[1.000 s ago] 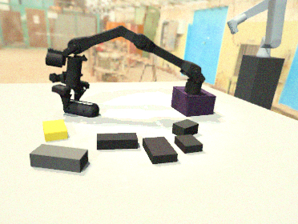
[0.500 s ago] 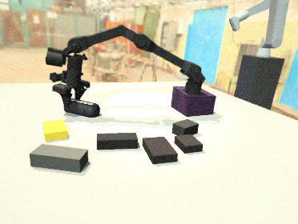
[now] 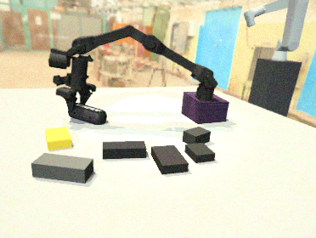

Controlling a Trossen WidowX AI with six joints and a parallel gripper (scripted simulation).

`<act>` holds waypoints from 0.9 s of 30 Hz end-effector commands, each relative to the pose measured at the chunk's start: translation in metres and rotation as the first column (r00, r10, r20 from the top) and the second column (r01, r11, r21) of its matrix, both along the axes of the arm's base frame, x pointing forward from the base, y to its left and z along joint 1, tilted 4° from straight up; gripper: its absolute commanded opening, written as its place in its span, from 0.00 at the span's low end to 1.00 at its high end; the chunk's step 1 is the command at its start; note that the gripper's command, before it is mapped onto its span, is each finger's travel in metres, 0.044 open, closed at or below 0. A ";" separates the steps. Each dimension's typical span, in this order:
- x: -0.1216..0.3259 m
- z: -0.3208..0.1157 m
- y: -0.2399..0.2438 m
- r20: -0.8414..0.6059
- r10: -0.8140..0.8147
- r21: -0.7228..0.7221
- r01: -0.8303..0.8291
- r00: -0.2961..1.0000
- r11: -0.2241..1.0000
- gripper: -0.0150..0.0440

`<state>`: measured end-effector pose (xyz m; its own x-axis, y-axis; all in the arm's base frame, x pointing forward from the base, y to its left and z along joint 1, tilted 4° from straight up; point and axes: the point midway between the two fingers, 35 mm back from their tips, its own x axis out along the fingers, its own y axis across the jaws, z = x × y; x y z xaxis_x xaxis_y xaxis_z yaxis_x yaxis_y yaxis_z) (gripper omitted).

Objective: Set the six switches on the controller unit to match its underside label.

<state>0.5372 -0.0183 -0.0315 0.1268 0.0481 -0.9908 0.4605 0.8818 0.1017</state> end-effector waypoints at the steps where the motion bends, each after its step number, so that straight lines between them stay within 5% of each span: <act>1: 0.000 0.009 0.000 0.007 -0.004 -0.001 0.004 1.000 1.000 0.82; 27: -0.007 0.027 0.004 -0.008 -0.003 0.000 0.003 1.000 1.000 0.82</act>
<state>0.5304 -0.0153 -0.0133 0.1109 0.0475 -0.9927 0.4603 0.8828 0.0937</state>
